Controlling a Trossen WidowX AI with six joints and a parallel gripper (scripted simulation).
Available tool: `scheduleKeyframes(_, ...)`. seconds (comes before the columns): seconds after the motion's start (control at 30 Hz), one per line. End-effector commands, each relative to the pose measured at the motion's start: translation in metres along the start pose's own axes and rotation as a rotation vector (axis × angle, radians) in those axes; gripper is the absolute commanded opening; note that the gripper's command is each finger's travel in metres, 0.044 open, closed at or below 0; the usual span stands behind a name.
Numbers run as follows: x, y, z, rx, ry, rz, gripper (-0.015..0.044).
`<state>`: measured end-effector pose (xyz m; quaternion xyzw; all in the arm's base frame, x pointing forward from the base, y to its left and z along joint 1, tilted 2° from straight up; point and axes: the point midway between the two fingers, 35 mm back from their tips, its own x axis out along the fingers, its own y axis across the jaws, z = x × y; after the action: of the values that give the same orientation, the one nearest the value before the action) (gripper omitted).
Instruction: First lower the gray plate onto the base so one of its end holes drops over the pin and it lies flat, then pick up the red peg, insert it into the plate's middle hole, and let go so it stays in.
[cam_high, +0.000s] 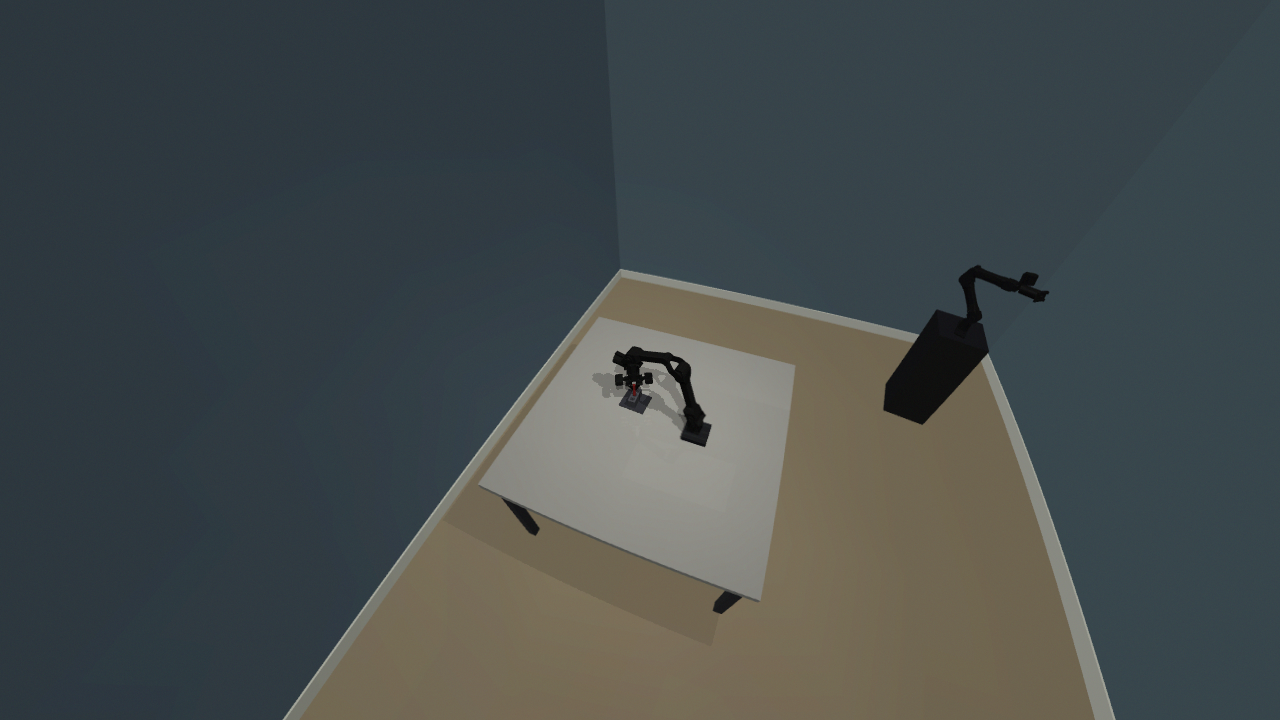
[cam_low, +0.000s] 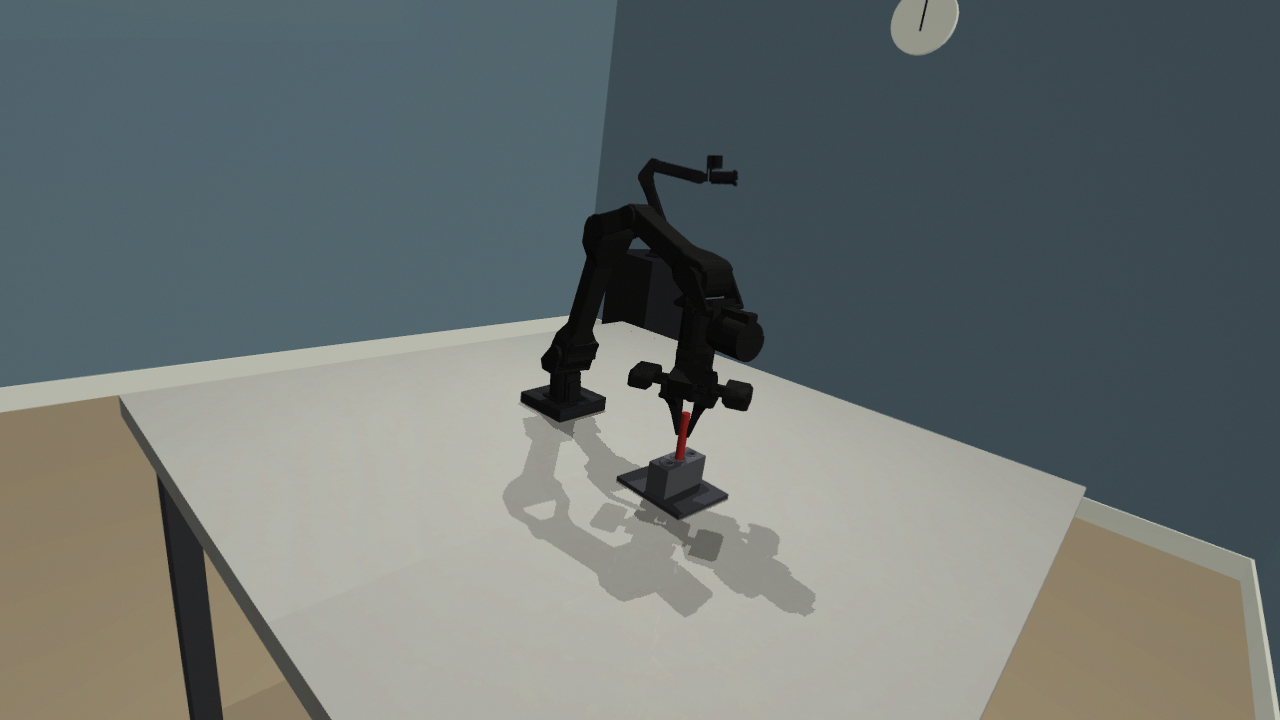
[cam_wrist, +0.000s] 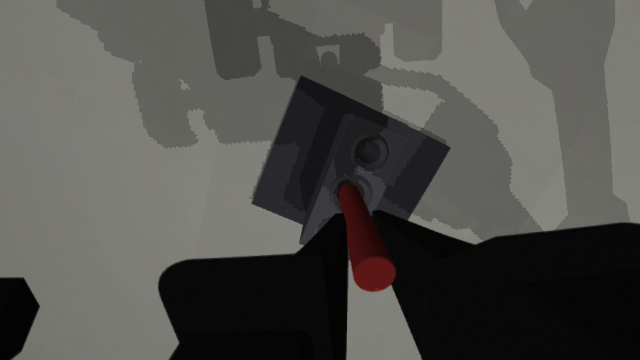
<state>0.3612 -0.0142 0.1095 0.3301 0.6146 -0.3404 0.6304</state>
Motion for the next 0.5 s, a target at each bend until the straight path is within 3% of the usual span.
scheduleKeyframes(0.0,0.0012,0.0005,0.0003,0.000,0.000,0.000,0.0000)
scheduleKeyframes(0.47,0.0021,0.0004,0.0001,0.000,0.000,0.000,0.0000)
